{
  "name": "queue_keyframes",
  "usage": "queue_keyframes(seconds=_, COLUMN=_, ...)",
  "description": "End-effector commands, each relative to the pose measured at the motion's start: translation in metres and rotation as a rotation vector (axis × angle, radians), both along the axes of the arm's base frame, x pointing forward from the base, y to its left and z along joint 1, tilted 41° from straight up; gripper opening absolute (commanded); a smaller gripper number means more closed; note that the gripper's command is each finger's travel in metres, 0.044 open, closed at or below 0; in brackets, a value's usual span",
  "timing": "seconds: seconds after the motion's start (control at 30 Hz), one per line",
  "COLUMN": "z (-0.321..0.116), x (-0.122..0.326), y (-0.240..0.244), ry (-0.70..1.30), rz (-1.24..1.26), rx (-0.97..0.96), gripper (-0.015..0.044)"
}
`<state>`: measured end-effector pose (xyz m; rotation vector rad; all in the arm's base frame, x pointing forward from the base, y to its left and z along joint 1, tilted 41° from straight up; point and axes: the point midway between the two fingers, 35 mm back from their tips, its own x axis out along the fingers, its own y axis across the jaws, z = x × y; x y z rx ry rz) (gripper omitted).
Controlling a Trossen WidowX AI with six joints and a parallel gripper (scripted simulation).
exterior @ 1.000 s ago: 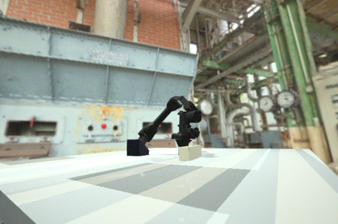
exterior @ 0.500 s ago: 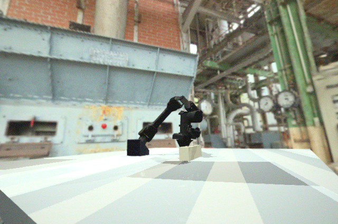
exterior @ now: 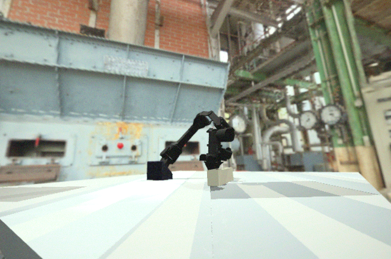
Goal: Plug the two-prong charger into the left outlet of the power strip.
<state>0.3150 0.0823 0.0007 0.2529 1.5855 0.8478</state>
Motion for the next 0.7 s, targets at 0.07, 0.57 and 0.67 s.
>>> queue_keyframes(seconds=0.07, z=-0.0003, x=0.0066, y=0.0054, ry=-0.030, rz=0.005, rx=0.009, gripper=0.0000)
queue_keyframes(seconds=0.57, z=-0.0009, x=0.0047, y=0.0051, ry=-0.030, rz=0.005, rx=0.009, gripper=0.0000)
queue_keyframes(seconds=0.67, z=-0.0010, x=0.0044, y=0.0049, ry=-0.030, rz=0.005, rx=0.009, gripper=0.0000)
